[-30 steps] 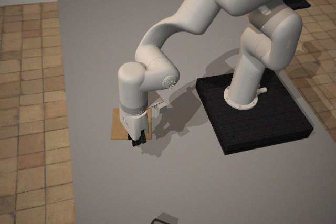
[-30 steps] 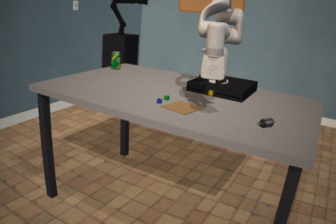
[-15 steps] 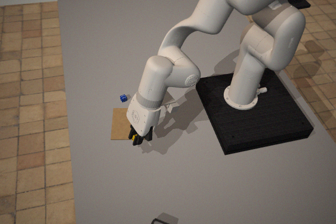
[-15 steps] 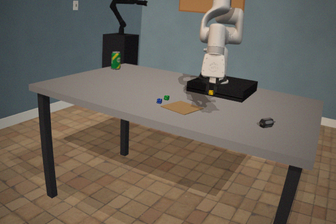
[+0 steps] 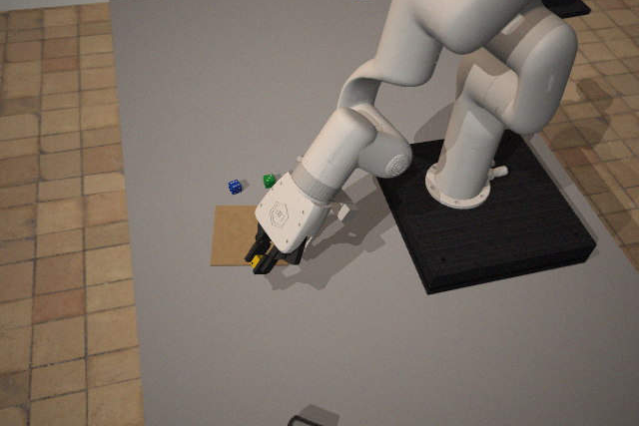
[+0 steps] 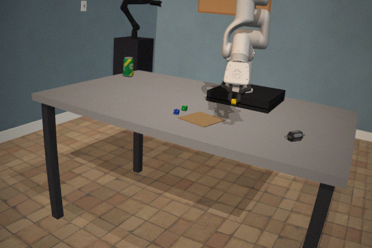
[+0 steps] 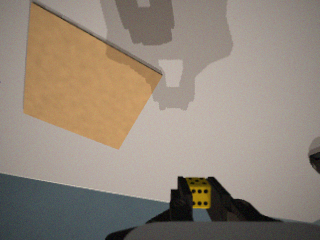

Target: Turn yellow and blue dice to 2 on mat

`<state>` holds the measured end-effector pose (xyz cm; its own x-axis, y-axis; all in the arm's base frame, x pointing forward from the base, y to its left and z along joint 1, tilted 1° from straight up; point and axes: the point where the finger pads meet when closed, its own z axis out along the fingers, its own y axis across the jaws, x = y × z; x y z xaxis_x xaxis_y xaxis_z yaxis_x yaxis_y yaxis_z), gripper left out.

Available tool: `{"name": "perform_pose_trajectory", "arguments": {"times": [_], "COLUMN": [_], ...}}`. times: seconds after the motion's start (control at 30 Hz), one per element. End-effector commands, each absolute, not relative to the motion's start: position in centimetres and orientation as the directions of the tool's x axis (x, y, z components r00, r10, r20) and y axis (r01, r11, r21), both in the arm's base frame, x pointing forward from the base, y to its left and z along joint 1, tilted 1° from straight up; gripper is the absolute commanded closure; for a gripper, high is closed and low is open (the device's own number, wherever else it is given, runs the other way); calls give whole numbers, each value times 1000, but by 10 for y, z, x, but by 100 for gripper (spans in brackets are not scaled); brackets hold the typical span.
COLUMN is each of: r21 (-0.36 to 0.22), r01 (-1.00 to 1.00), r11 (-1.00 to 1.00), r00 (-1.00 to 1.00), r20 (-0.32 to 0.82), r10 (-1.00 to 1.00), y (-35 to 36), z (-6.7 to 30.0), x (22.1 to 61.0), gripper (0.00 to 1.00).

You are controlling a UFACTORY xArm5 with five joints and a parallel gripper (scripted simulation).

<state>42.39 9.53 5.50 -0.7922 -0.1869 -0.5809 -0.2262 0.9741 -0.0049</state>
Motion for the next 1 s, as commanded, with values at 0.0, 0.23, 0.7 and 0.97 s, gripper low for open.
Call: {"name": "perform_pose_trajectory", "arguments": {"times": [0.0, 0.23, 0.7, 0.97], "r21": [-7, -10, -10, -11], "r01": [-227, -227, -227, -227], "r11": [974, 974, 974, 974], "r00": [-679, -588, -563, -563], "r20": [-715, -796, -814, -815], "r10": [-164, -145, -140, -140], "y": [96, 95, 95, 95], "z": [53, 53, 52, 41], "x": [424, 423, 422, 422], "gripper": [85, 85, 85, 85]}}
